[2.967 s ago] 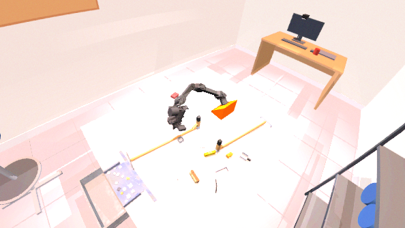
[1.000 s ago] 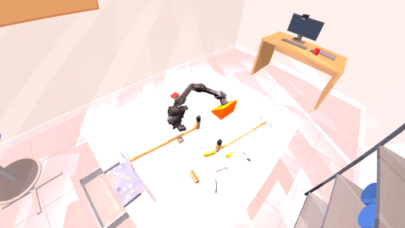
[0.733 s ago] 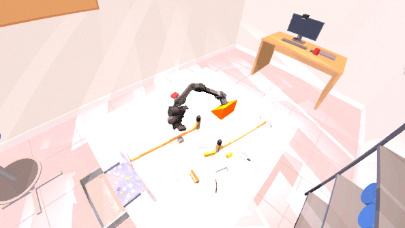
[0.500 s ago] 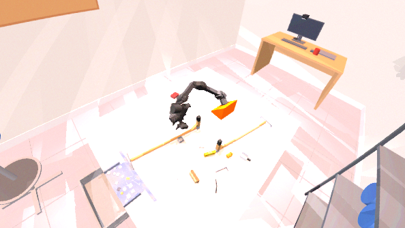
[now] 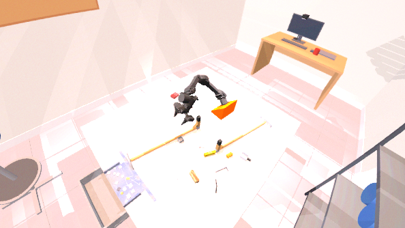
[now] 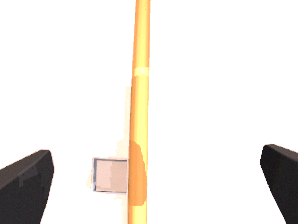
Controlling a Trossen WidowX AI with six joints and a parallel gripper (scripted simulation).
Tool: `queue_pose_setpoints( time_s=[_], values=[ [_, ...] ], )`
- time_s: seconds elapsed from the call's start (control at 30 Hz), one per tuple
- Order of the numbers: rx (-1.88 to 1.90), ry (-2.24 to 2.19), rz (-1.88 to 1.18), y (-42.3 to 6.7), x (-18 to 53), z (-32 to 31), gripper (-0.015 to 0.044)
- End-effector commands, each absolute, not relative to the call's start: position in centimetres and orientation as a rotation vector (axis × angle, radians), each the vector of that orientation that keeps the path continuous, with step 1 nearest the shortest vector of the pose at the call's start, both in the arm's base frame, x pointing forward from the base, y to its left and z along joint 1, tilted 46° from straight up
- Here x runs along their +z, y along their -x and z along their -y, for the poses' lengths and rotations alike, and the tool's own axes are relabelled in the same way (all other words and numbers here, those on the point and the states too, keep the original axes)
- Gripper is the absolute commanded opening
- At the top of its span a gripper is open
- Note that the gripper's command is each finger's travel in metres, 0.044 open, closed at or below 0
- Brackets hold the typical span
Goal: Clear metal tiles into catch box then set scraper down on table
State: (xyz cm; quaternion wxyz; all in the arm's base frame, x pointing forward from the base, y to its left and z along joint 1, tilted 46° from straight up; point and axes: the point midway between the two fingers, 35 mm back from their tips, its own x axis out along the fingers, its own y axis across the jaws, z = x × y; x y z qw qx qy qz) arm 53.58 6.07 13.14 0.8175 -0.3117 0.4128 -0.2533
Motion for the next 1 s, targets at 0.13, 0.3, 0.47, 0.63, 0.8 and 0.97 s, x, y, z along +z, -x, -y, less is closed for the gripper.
queue_pose_setpoints(
  time_s=[0.13,0.3,0.47,0.63,0.8,0.97],
  values=[
    [-0.494,0.704,-0.799,-51.9,15.3,-9.6,0.0440],
    [-0.466,0.721,-0.755,-50.7,16.3,-11.5,0.0440],
    [-0.439,0.737,-0.710,-49.4,17.3,-13.3,0.0440],
    [-0.411,0.750,-0.666,-48.0,18.3,-15.0,0.0440],
    [-0.384,0.762,-0.623,-46.4,19.2,-16.6,0.0440],
    [-0.357,0.771,-0.580,-44.8,20.1,-18.0,0.0440]
  ],
)
